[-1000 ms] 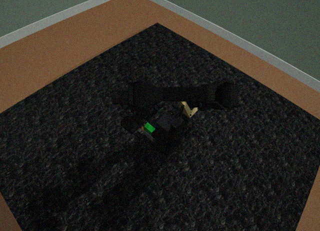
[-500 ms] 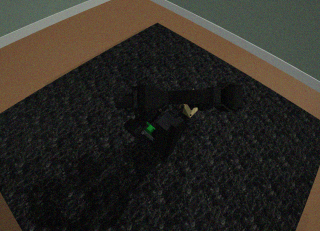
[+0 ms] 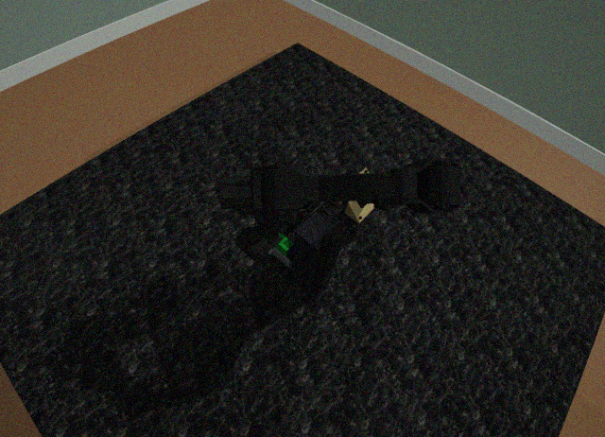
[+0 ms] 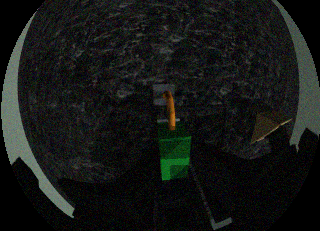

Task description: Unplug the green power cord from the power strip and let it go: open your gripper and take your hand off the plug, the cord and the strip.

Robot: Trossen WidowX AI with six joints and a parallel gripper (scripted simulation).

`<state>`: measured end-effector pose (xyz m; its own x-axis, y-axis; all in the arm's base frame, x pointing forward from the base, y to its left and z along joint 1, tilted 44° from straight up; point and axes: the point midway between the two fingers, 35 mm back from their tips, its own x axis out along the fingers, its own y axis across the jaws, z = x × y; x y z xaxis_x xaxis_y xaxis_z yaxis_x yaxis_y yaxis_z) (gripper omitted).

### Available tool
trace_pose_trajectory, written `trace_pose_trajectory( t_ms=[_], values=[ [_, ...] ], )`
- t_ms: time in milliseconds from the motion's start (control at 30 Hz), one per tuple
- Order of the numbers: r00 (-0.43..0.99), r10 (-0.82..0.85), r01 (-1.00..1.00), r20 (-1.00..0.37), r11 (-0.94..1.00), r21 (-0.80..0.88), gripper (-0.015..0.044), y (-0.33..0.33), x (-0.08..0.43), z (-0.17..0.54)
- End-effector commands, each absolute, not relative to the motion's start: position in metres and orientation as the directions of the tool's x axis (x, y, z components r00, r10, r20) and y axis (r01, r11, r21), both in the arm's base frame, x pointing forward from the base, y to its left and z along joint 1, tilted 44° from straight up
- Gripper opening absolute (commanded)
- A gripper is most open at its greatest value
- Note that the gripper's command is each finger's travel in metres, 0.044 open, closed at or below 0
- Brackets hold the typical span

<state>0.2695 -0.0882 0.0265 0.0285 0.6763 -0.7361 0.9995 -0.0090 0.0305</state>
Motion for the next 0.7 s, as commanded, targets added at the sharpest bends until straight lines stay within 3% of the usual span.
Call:
trace_pose_trajectory(
  t_ms=[0, 200, 667],
  values=[
    [0.03, 0.677, 0.999, -0.736, -0.008, 0.033, 0.0042, -0.088, 0.27, 0.027],
    [0.03, 0.677, 0.999, -0.736, -0.008, 0.033, 0.0002, -0.088, 0.27, 0.027],
    [0.03, 0.676, 0.999, -0.737, -0.009, 0.032, 0.0, -0.102, 0.272, 0.015]
  ],
)
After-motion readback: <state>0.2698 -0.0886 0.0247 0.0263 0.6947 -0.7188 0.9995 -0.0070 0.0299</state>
